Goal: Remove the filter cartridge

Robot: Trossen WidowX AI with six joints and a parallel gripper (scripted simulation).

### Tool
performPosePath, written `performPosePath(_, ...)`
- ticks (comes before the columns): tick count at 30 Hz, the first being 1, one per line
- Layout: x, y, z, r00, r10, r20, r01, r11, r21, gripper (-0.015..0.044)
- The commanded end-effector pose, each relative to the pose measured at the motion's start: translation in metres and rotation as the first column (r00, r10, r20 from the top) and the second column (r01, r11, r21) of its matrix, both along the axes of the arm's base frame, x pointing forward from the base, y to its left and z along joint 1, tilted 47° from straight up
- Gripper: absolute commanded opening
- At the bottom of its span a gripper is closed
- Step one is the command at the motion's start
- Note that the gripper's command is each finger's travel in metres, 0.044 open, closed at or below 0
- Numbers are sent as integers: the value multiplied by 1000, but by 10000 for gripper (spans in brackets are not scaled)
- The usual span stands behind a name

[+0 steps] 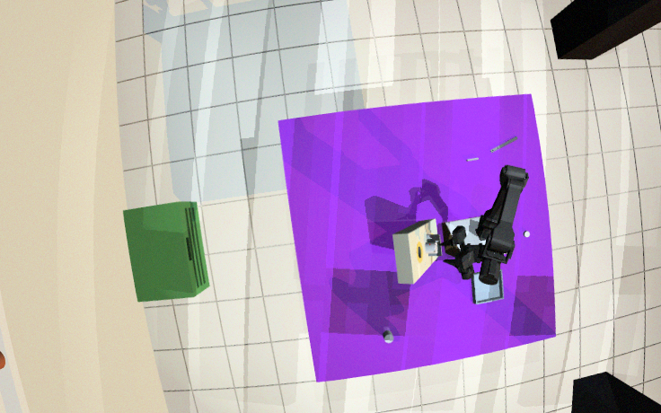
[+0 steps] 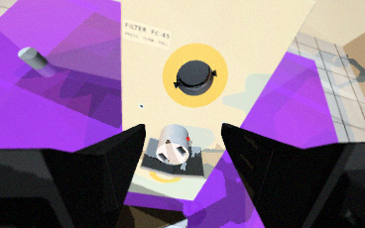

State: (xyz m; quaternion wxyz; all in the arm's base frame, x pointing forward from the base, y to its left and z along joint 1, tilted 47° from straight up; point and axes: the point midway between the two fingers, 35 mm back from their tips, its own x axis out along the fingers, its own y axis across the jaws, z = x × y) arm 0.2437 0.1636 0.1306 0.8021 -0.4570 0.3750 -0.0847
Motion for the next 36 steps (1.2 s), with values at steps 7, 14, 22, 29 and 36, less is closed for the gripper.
performPosePath(7,-18,-38,-33,962,-271,-22,272,956,114,305)
performPosePath(14,-13,-43,-39,962,-271,-24,272,955,116,305)
performPosePath(22,-5,-50,-47,962,-270,-25,271,955,117,305)
performPosePath(29,1,-57,-54,963,-270,-24,271,955,117,305)
performPosePath(36,7,-64,-60,962,-271,-22,271,956,116,305)
